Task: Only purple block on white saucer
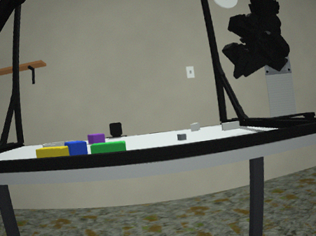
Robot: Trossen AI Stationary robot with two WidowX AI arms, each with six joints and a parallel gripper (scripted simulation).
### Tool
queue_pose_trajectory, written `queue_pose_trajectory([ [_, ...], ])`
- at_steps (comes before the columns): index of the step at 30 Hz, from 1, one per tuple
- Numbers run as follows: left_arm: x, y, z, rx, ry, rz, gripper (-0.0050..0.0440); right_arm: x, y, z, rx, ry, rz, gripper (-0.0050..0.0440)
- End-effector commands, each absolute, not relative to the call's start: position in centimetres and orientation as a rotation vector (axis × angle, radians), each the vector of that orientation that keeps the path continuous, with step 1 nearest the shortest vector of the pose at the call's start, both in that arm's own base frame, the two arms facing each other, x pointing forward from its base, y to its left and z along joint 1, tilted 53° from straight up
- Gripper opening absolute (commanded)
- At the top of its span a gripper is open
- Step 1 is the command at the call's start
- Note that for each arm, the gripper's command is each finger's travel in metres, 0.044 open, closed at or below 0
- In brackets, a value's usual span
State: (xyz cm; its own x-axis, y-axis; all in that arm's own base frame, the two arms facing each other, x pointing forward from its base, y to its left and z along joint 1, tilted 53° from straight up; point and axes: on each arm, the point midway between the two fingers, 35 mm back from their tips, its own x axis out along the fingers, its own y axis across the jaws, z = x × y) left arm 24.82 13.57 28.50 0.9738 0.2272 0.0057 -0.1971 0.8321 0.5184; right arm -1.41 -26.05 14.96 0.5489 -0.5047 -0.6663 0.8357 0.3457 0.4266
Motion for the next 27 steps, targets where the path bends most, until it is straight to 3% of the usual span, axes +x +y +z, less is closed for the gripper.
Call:
queue_pose_trajectory([
  [1, 24.82, 13.57, 28.50, 0.543, 0.057, 0.225, 0.0140, -1.41, -26.05, 14.96, 0.828, 0.463, -0.911, 0.0194],
  [17, 24.82, 13.57, 28.50, 0.543, 0.057, 0.225, 0.0140, -1.41, -26.05, 14.96, 0.828, 0.463, -0.911, 0.0194],
  [25, 24.85, 13.52, 28.50, 0.542, 0.057, 0.223, 0.0332, -1.44, -26.07, 14.92, 0.826, 0.465, -0.911, 0.0386],
  [27, 24.88, 13.48, 28.49, 0.542, 0.056, 0.222, 0.0380, -1.46, -26.09, 14.88, 0.825, 0.467, -0.912, 0.0400],
])
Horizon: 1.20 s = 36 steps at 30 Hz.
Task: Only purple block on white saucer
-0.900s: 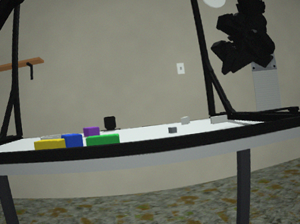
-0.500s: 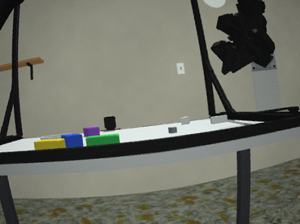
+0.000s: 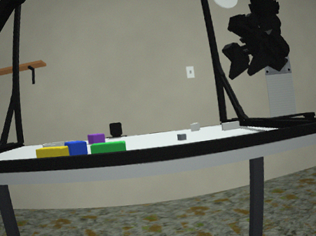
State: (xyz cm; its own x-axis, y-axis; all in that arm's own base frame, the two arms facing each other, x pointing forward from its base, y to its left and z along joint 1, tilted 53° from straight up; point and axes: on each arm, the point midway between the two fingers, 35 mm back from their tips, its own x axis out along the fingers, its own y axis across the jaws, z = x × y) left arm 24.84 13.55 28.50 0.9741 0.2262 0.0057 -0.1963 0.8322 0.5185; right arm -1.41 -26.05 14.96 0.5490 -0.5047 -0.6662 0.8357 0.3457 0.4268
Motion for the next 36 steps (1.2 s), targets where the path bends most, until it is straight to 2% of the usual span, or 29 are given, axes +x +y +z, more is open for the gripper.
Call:
queue_pose_trajectory([
  [1, 24.9, 13.4, 28.5, 0.541, 0.056, 0.221, 0.0400, -1.5, -26.1, 14.9, 0.824, 0.468, -0.912, 0.0400],
  [17, 25.6, 12.3, 28.4, 0.523, 0.050, 0.185, 0.0400, -1.9, -26.6, 13.9, 0.797, 0.514, -0.916, 0.0400],
  [36, 26.8, 11.1, 27.9, 0.505, 0.058, 0.125, 0.0400, 1.8, -28.6, 13.5, 0.868, 0.591, -0.870, 0.0400],
])
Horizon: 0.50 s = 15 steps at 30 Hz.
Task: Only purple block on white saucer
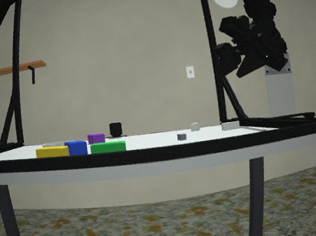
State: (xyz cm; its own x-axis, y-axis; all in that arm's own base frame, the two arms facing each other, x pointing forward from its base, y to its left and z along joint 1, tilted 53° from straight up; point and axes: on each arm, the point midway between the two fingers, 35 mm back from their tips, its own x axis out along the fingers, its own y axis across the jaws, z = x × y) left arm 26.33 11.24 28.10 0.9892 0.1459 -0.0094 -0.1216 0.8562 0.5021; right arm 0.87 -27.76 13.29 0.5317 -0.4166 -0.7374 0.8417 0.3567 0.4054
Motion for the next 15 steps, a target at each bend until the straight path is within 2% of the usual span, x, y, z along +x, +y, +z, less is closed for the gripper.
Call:
queue_pose_trajectory([
  [1, 27.0, 11.0, 27.9, 0.500, 0.060, 0.120, 0.0400, 2.1, -28.8, 13.5, 0.869, 0.595, -0.869, 0.0400],
  [15, 28.9, 10.6, 27.2, 0.417, 0.109, 0.060, 0.0400, 7.2, -31.5, 15.3, 0.861, 0.599, -0.882, 0.0400],
])
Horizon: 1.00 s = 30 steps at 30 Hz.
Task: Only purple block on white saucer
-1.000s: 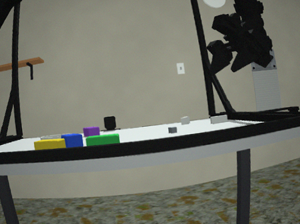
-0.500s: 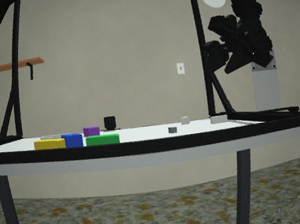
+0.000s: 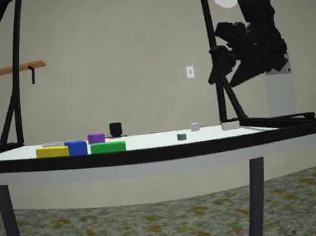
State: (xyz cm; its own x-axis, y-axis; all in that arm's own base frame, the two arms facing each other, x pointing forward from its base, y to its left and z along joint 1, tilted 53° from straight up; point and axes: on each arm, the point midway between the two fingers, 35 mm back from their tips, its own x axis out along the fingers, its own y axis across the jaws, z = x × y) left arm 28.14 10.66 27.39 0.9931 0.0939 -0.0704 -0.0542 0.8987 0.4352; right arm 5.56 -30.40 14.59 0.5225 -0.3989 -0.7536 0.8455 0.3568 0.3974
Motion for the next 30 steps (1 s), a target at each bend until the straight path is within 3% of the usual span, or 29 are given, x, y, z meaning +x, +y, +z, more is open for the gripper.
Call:
queue_pose_trajectory([
  [1, 29.1, 10.6, 27.2, 0.408, 0.115, 0.054, 0.0400, 7.7, -31.8, 15.6, 0.859, 0.595, -0.884, 0.0400],
  [17, 32.2, 10.1, 25.8, 0.283, 0.206, -0.023, 0.0400, 17.8, -33.6, 20.5, 0.846, 0.461, -0.887, 0.0400],
  [30, 33.1, 9.7, 27.9, 0.312, 0.165, -0.026, 0.0400, 29.0, -27.4, 27.9, 0.806, 0.293, -0.755, 0.0400],
])
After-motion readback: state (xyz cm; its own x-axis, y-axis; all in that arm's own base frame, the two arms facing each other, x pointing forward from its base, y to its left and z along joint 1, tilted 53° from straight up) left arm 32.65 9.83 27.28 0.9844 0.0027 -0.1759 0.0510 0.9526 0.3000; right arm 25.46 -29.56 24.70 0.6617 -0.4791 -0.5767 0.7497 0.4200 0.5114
